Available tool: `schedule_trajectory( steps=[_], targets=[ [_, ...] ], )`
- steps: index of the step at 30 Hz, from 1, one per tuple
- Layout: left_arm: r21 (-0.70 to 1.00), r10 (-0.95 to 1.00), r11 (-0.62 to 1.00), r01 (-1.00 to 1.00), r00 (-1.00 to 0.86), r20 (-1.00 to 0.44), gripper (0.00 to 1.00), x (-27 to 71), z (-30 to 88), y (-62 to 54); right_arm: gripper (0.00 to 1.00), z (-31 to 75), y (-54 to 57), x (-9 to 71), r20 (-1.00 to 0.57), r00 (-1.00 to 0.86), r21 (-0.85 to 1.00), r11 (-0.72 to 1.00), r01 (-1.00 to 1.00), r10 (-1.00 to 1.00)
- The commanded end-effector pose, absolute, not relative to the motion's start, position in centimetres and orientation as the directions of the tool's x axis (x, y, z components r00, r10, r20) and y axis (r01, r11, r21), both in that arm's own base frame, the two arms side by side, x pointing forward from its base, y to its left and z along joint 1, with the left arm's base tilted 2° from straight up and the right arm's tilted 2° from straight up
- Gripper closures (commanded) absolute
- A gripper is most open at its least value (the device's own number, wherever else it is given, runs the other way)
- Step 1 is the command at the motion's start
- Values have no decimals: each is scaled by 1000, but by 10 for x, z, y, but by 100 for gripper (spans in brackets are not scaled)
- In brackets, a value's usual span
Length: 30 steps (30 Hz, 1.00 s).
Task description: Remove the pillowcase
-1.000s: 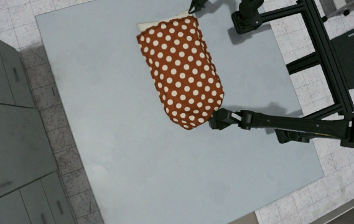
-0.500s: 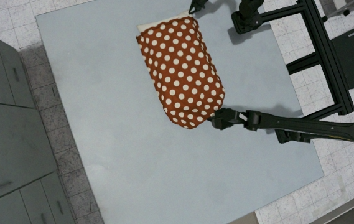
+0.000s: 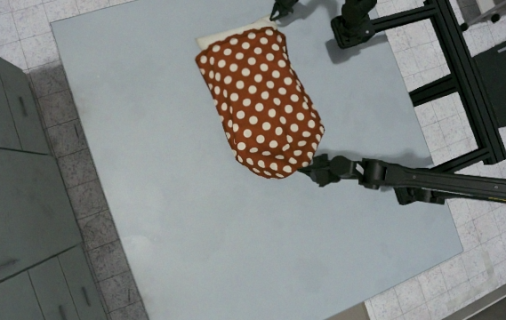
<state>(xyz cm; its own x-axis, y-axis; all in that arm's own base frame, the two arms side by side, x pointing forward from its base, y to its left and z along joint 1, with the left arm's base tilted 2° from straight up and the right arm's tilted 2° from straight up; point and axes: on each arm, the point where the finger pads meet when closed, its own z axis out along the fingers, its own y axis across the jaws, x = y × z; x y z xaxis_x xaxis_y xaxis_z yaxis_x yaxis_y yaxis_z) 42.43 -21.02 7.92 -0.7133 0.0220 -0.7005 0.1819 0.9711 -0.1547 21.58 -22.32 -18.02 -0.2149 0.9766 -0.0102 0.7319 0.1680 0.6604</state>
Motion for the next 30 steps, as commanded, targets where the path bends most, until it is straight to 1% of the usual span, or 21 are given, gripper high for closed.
schedule_trajectory(
  steps=[1, 6, 13, 18, 20, 25, 30],
  targets=[
    [-170, -14, 963, 208, -596, -803, 98, 458, 145, -215, 98, -178, -227, 218, -16, -210, 662, 168, 731, 978],
    [-166, -10, 958, 236, -550, -835, 98, 457, 168, -215, 98, -178, -227, 218, -16, -210, 662, 168, 731, 978],
    [-153, 9, 955, 255, -538, -843, 98, 442, 166, -208, 98, -178, -227, 218, -16, -210, 662, 168, 731, 978],
    [-155, -11, 945, 289, -445, -896, 98, 454, 219, -216, 98, -178, -227, 218, -16, -210, 662, 168, 731, 978],
    [-144, 6, 945, 294, -454, -891, 98, 442, 207, -210, 98, -178, -227, 218, -16, -210, 662, 168, 731, 978],
    [-133, 3, 938, 319, -392, -920, 98, 441, 236, -211, 98, -178, -227, 218, -16, -210, 662, 168, 731, 978],
    [-125, 10, 937, 327, -381, -925, 98, 433, 237, -208, 98, -178, -227, 218, -16, -210, 662, 168, 731, 978]
  ],
)
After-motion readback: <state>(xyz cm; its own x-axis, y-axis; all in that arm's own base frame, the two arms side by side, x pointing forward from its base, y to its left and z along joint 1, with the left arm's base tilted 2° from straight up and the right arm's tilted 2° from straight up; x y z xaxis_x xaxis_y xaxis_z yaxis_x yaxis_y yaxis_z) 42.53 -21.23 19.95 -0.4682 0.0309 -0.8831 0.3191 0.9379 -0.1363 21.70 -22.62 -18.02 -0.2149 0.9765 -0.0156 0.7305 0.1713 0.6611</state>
